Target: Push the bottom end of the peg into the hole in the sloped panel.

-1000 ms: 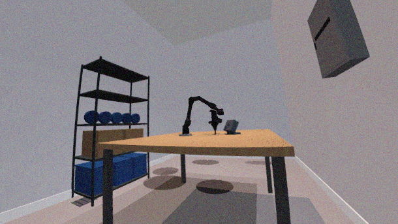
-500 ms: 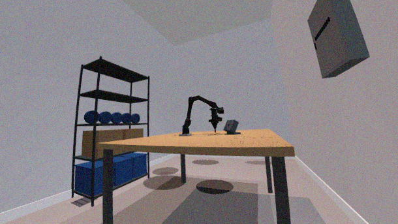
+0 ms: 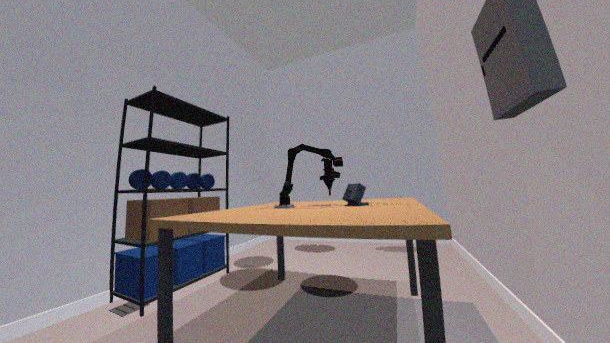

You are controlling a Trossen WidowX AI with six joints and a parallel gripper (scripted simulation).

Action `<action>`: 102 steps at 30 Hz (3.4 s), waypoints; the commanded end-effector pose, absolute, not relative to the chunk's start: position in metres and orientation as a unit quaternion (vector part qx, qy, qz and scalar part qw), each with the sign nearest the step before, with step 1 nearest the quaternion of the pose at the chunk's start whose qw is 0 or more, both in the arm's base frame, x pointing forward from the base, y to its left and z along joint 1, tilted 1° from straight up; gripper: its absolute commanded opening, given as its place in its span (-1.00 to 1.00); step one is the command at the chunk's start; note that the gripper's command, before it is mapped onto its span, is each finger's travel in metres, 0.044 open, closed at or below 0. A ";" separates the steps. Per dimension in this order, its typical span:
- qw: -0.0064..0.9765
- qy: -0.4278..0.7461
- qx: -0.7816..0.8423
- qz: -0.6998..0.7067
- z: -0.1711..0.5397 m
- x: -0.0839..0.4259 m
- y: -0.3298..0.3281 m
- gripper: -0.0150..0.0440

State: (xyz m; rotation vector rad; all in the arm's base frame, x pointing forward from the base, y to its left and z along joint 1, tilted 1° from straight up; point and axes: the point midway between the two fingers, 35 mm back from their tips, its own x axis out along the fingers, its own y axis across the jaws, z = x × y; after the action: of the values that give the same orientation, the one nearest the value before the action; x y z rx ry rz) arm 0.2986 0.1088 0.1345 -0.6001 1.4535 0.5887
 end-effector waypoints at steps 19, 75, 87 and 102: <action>0.699 0.638 -0.198 0.255 0.140 0.307 0.099 -0.49; 0.781 0.584 0.038 0.219 0.135 0.339 0.056 -0.49; 0.793 0.566 0.084 0.212 0.136 0.344 0.045 -0.49; 0.805 0.539 0.140 0.204 0.139 0.350 0.030 -0.49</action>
State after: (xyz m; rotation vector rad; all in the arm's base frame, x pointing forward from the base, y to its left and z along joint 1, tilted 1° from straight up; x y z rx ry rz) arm 0.3499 0.0316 0.1392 0.2737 1.1618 0.4392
